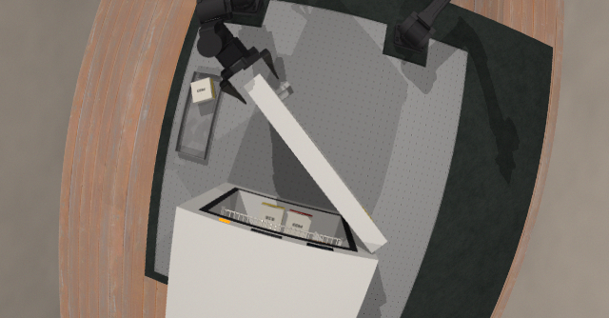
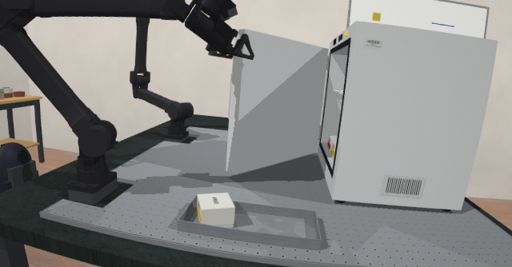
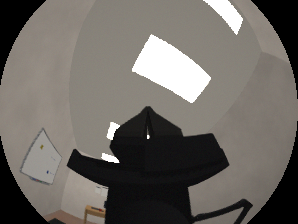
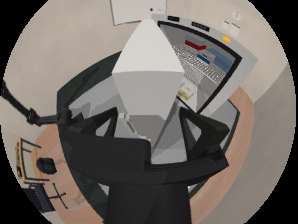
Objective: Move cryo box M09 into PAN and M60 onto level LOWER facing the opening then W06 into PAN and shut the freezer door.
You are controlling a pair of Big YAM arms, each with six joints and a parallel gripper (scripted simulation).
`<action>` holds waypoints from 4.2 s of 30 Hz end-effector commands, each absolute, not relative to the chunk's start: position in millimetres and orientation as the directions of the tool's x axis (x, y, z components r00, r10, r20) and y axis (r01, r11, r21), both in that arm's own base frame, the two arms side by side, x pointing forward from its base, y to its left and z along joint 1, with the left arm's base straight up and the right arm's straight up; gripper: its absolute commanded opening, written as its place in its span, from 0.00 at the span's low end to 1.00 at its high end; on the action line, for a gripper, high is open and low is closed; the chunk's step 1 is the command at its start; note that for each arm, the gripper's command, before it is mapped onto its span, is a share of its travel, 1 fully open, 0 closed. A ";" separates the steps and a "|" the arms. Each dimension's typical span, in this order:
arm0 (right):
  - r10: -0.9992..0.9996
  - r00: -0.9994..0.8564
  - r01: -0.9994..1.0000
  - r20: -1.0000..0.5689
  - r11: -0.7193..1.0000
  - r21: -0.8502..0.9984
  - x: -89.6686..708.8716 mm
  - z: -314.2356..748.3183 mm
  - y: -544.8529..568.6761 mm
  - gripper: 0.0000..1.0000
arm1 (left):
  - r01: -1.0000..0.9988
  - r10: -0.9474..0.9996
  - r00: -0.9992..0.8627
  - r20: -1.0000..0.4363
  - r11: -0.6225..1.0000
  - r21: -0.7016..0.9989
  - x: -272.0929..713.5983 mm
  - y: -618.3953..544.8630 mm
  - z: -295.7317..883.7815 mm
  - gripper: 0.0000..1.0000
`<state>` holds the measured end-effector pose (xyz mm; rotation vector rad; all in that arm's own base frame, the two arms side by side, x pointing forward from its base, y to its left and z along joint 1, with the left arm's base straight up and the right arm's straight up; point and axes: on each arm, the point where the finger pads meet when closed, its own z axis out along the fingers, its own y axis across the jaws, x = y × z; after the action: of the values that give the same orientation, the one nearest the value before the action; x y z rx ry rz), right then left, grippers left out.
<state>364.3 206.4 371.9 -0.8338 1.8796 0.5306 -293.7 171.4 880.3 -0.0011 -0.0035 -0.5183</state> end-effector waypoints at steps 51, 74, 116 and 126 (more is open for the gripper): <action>-0.237 -0.352 -0.573 -0.905 0.820 0.008 311.2 371.2 289.9 1.00 | 0.505 -0.505 0.863 -0.029 0.863 0.000 -279.3 162.9 884.5 0.00; -0.147 -0.354 -0.466 -0.924 0.884 0.038 283.2 407.6 342.1 1.00 | 0.505 -0.505 0.863 -0.029 0.863 0.000 -279.3 162.9 884.5 0.00; -0.059 -0.397 -0.263 -0.916 0.963 0.052 242.7 401.7 432.6 1.00 | 0.505 -0.505 0.863 -0.029 0.863 0.000 -279.3 162.9 884.5 0.00; -0.038 -0.404 -0.213 -0.914 0.976 0.054 235.6 400.1 456.1 1.00 | 0.505 -0.505 0.863 -0.029 0.863 0.000 -279.3 162.9 884.5 0.00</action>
<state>238.9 437.6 370.6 -0.2445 1.9880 0.1211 -293.7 171.4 880.3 -0.0011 -0.0035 -0.5183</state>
